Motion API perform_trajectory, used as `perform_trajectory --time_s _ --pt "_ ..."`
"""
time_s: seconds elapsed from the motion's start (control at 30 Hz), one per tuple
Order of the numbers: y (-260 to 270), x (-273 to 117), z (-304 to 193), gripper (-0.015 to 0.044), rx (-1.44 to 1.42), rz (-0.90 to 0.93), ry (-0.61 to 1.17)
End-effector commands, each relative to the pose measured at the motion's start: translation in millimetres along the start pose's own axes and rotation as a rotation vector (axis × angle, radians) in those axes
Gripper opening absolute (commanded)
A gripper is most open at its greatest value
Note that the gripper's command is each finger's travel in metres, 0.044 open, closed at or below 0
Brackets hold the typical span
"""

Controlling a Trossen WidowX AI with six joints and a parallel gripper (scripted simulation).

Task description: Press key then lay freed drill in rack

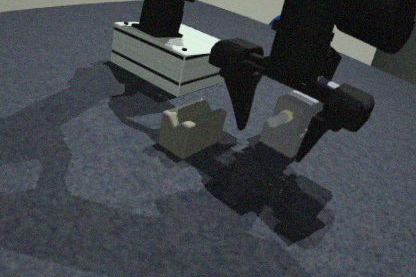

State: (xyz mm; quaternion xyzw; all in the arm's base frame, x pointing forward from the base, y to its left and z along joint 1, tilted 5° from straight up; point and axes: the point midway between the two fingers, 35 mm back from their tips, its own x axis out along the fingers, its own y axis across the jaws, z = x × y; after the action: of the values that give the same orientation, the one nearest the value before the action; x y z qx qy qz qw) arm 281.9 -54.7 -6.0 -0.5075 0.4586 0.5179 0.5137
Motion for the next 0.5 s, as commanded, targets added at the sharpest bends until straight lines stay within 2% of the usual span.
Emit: perform_trajectory --time_s 0.0,0.37,0.47 --pt "-0.4 -0.6 -0.1 0.0309 0.0 -0.001 0.0" --pt "-0.4 -0.6 -0.1 0.002 0.0 -0.001 0.0" --pt "-0.4 -0.6 -0.1 0.0 0.0 -0.001 0.0"
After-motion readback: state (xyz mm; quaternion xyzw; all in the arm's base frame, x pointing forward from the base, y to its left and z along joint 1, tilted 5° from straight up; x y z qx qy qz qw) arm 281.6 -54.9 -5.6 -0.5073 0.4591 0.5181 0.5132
